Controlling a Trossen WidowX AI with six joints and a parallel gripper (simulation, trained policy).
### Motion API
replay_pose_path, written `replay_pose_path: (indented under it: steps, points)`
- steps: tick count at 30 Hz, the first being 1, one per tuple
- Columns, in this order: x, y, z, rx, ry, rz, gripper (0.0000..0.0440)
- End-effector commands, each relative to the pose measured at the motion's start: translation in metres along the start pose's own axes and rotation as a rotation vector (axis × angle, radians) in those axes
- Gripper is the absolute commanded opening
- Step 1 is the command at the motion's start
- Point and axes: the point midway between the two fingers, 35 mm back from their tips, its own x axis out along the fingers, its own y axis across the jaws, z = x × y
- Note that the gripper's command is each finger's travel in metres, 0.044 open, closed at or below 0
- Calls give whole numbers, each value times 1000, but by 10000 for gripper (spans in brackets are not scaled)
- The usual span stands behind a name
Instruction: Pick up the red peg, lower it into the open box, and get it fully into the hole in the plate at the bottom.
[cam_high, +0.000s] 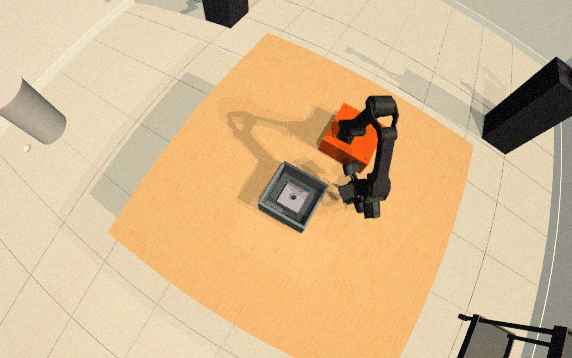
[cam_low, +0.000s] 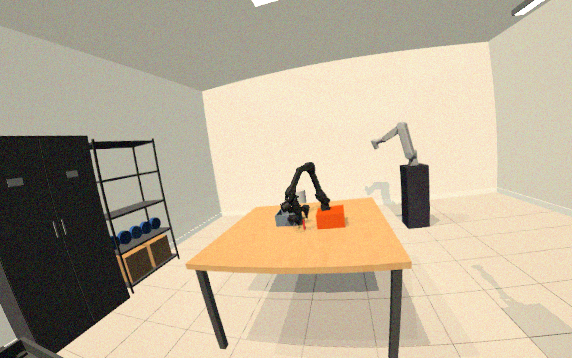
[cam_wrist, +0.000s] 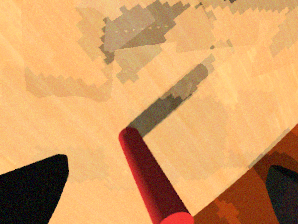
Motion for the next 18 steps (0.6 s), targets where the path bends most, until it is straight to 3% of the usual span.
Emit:
replay_pose_path:
  steps: [1,4,18]
  points:
    - [11,1,0,5,-7,-5,431]
    - [19,1,0,5,-8,-7,386]
    - [53,-11,-8,-3,21,-94,24]
